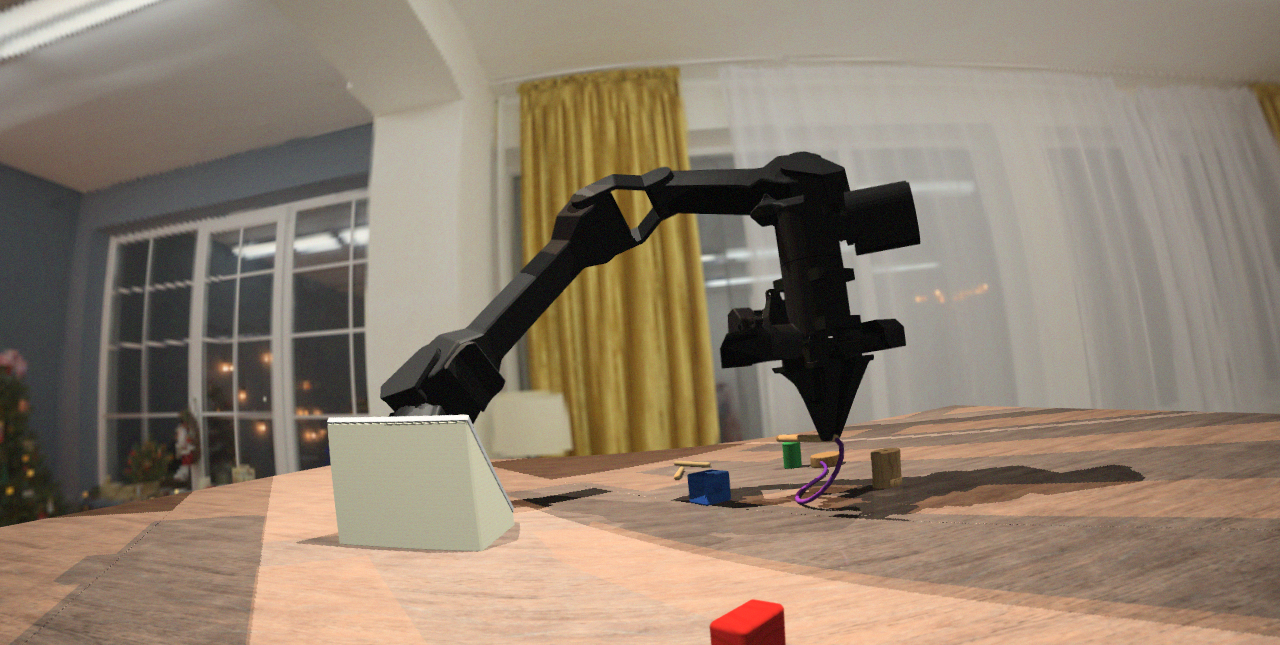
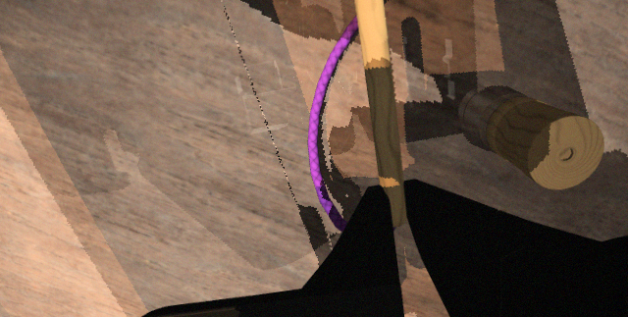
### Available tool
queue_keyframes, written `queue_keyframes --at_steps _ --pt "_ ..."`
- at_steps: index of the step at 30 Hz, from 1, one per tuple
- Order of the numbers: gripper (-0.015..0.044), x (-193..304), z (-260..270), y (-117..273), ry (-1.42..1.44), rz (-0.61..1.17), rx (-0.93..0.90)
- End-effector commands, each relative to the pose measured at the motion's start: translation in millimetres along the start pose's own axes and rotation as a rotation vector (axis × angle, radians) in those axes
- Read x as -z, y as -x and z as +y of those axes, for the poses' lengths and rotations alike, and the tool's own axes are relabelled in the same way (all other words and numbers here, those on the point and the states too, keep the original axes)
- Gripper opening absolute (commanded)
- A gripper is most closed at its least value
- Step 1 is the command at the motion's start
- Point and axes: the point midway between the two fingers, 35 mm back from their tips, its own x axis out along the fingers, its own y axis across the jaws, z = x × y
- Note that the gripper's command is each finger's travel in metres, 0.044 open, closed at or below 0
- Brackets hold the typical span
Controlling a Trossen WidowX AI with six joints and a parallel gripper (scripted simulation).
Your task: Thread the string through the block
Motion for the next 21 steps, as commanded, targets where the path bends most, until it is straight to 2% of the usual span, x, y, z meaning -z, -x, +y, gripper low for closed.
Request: queue_keyframes --at_steps 1,21 --pt "0.0000 5 -2 2 0.008 0.002 0.005" --pt "0.0000 31 -4 3 0.009 0.005 0.005"
